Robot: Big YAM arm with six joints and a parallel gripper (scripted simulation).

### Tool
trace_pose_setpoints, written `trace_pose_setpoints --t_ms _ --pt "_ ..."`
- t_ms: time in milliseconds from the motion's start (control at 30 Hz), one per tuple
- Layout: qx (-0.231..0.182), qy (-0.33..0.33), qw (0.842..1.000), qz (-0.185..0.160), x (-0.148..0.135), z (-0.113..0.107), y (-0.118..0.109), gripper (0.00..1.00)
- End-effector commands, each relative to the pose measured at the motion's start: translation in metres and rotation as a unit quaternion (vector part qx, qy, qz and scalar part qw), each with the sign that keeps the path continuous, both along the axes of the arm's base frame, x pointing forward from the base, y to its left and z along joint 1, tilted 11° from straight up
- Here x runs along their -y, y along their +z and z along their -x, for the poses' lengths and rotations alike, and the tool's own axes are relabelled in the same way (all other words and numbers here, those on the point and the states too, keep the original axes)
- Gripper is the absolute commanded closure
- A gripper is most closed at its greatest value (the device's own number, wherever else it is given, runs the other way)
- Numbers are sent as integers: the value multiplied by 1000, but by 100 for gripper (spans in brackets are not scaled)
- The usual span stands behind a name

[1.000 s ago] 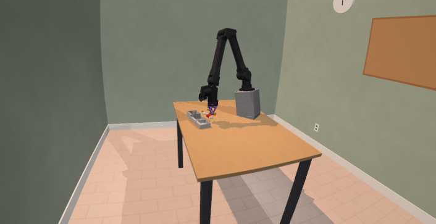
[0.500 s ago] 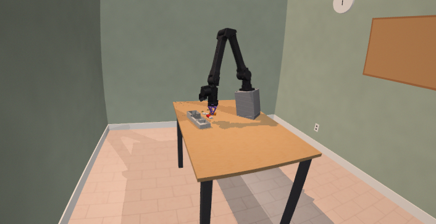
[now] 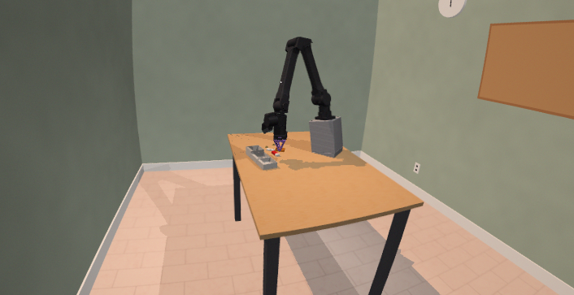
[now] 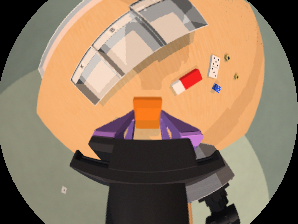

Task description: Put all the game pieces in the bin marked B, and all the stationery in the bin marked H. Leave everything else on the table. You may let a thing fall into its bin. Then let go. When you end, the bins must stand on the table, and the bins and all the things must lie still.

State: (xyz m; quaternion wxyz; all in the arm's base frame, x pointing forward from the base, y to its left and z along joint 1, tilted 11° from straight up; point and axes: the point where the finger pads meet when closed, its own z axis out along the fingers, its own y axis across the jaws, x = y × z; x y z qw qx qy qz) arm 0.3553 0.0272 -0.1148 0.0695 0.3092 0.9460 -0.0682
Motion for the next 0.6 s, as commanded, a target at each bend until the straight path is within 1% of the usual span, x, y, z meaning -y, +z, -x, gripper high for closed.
trace_pose_setpoints --t_ms 0,133,167,233,300,367,433,567 --pt "14 2 1000 -2 -7 -4 17 66" --pt "14 0 1000 -2 -5 -4 17 66" --pt "28 0 1000 -3 4 -26 25 66" --pt "28 0 1000 -4 13 -33 28 66" --pt "22 0 1000 -3 23 -38 26 66" --pt "22 0 1000 -3 23 -38 26 66" --pt "13 0 1000 -2 33 -42 22 66" --pt "12 0 1000 -1 52 -57 25 66"
